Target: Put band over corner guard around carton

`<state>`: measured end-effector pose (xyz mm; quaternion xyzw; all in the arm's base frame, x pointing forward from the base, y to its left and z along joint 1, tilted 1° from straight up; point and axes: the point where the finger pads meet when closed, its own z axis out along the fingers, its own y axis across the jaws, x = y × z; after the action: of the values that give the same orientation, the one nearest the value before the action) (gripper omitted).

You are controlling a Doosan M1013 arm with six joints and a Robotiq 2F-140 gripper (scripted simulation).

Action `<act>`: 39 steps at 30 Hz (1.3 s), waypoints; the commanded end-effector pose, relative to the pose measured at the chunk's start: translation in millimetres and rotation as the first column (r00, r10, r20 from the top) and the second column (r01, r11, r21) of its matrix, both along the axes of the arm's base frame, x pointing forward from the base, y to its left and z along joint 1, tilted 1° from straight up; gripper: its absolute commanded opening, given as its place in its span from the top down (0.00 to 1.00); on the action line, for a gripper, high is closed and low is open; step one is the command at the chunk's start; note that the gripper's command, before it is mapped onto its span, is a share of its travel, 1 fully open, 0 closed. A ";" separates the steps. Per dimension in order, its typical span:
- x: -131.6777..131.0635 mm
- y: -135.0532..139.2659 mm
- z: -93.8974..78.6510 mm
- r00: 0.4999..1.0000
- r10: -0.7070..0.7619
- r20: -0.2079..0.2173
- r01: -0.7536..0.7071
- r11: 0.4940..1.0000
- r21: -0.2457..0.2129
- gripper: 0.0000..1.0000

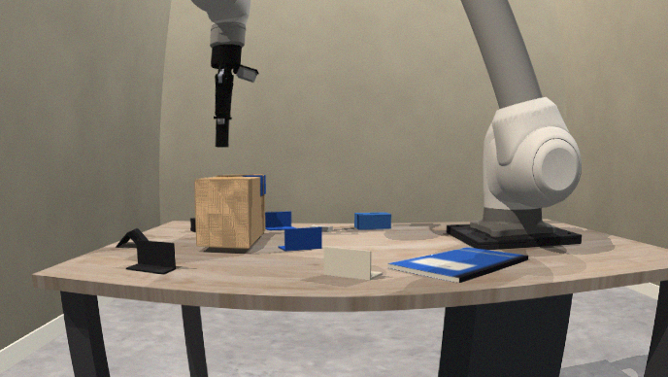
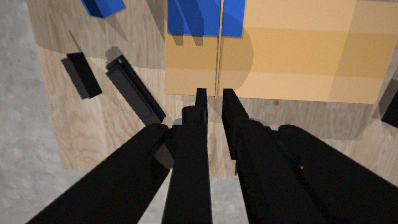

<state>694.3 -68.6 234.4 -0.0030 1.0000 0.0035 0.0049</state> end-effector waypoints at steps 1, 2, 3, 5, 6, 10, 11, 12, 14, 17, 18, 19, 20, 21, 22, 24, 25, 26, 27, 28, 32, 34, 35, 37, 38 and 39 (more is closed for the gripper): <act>0.3 0.0 3.6 1.000 0.000 0.001 0.000 1.000 0.000 0.82; 0.3 0.0 4.8 1.000 0.000 0.001 0.000 1.000 0.000 0.82; 0.2 0.0 5.8 1.000 0.000 0.001 0.000 1.000 0.000 0.82; 0.2 0.0 7.6 1.000 0.000 0.001 0.000 1.000 0.000 0.82; 0.2 0.0 8.3 1.000 0.000 0.001 0.000 1.000 0.000 0.82; 0.2 0.0 9.9 1.000 0.000 0.001 0.000 1.000 0.000 0.82; 0.2 0.0 10.1 1.000 0.000 0.001 0.000 1.000 0.000 0.82; 0.2 0.0 10.3 1.000 0.000 0.001 0.000 1.000 0.000 0.82; 0.2 0.0 10.3 1.000 0.000 0.001 0.000 1.000 0.000 0.82; 0.2 0.0 10.3 1.000 0.000 0.001 0.000 1.000 0.000 0.82; 0.2 0.0 10.3 1.000 0.000 0.001 0.000 1.000 0.000 0.82; 0.2 0.0 10.3 1.000 0.000 0.001 0.000 1.000 0.000 0.82; 0.2 0.0 10.3 1.000 0.000 0.001 0.000 1.000 0.000 0.82; 0.2 0.0 10.3 1.000 0.000 0.001 0.000 1.000 0.000 0.82; 0.2 0.0 10.3 1.000 0.000 0.001 0.000 1.000 0.000 0.82; 0.2 0.0 10.3 1.000 0.000 0.001 0.000 1.000 0.000 0.82; 0.2 0.0 10.3 1.000 0.000 0.001 0.000 1.000 0.000 0.82; 0.2 0.0 10.3 1.000 0.000 0.001 0.000 1.000 0.000 0.82; 0.2 0.0 10.3 1.000 0.000 0.001 0.000 1.000 0.000 0.82; 0.2 0.0 10.3 1.000 0.000 0.001 0.000 1.000 0.000 0.82; 0.2 0.0 10.3 1.000 0.000 0.001 0.000 1.000 0.000 0.82; 0.2 0.0 10.3 1.000 0.000 0.001 0.000 1.000 0.000 0.82; 0.2 0.0 10.3 1.000 0.000 0.001 0.000 1.000 0.000 0.82; 0.2 0.0 10.3 1.000 0.000 0.001 0.000 1.000 0.000 0.82; 0.2 0.0 10.3 1.000 0.000 0.001 0.000 1.000 0.000 0.82; 0.2 0.0 10.3 1.000 0.000 0.001 0.000 1.000 0.000 0.82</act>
<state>694.2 -68.7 243.9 -0.0030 1.0000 0.0036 0.0049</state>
